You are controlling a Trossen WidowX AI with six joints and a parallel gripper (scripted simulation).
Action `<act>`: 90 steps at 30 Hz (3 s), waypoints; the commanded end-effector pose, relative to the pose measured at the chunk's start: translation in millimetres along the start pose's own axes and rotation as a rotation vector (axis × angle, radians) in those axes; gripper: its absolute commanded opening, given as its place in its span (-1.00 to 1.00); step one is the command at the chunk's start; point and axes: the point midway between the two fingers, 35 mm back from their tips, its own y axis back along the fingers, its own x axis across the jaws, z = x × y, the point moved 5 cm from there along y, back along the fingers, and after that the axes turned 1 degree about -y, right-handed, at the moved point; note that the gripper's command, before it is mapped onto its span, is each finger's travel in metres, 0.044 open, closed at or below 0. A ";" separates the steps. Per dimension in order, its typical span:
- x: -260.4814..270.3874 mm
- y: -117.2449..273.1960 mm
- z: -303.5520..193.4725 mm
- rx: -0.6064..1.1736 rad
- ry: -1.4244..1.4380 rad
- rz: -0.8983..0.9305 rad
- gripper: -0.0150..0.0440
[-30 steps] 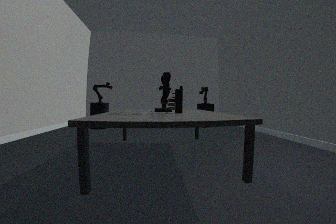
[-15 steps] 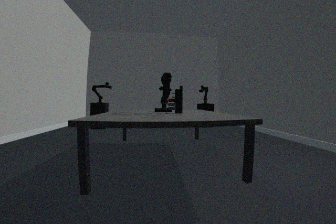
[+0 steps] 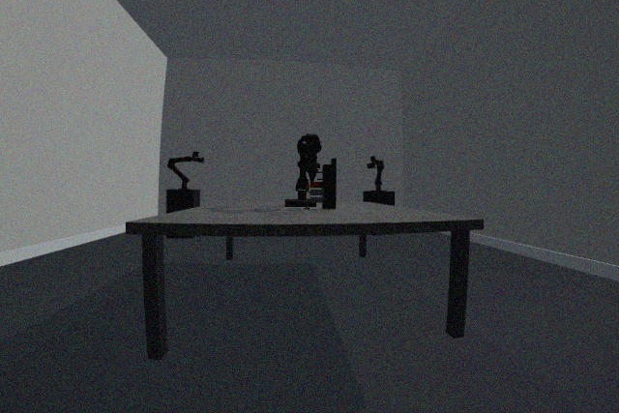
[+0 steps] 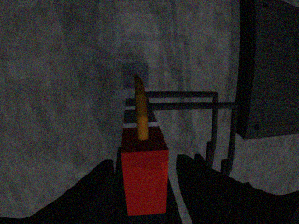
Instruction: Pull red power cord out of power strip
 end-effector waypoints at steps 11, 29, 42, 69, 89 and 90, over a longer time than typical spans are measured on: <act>0.0 -11.7 -5.4 -0.004 -0.003 -0.004 0.05; 0.0 -10.1 -5.5 0.000 0.000 0.000 -0.49; 2.3 -10.1 12.6 -0.003 0.000 0.000 -0.49; 0.0 -11.2 56.3 -0.009 -0.002 -0.002 -0.49; 2.1 -2.9 88.3 -0.013 -0.003 -0.003 1.00; 1.6 -0.6 99.5 -0.014 -0.003 -0.003 1.00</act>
